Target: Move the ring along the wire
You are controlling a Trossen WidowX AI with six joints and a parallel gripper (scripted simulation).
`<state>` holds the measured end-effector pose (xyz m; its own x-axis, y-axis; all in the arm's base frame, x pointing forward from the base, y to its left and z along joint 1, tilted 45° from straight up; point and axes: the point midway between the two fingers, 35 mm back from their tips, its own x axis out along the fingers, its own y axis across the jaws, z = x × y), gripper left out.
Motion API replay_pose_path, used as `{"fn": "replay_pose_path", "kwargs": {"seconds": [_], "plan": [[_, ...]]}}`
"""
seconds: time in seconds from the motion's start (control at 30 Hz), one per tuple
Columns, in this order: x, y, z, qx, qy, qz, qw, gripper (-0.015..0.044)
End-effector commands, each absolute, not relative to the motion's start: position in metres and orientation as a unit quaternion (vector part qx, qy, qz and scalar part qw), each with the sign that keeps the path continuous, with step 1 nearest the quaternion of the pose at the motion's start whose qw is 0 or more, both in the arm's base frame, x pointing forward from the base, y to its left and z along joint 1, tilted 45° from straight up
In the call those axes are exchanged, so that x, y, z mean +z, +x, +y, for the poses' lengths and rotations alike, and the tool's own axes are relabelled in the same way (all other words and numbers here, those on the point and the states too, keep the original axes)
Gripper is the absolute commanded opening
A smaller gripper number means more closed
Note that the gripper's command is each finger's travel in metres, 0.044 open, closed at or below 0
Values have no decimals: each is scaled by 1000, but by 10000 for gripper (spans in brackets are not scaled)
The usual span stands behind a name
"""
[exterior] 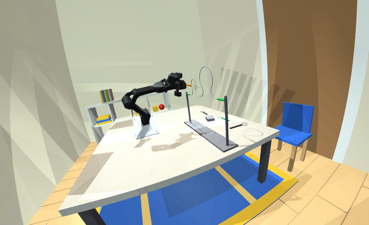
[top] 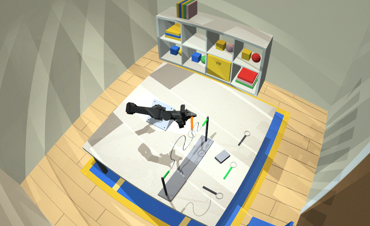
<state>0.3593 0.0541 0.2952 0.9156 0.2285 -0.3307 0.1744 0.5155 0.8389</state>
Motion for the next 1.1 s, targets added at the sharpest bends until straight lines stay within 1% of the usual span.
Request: {"fn": "replay_pose_path", "kwargs": {"seconds": [0.0, 0.6, 1.07], "plan": [[295, 360, 53, 8, 464, 207, 861, -150], [276, 358, 35, -48, 292, 228, 928, -150], [266, 355, 15, -96, 133, 239, 957, -150]]}}
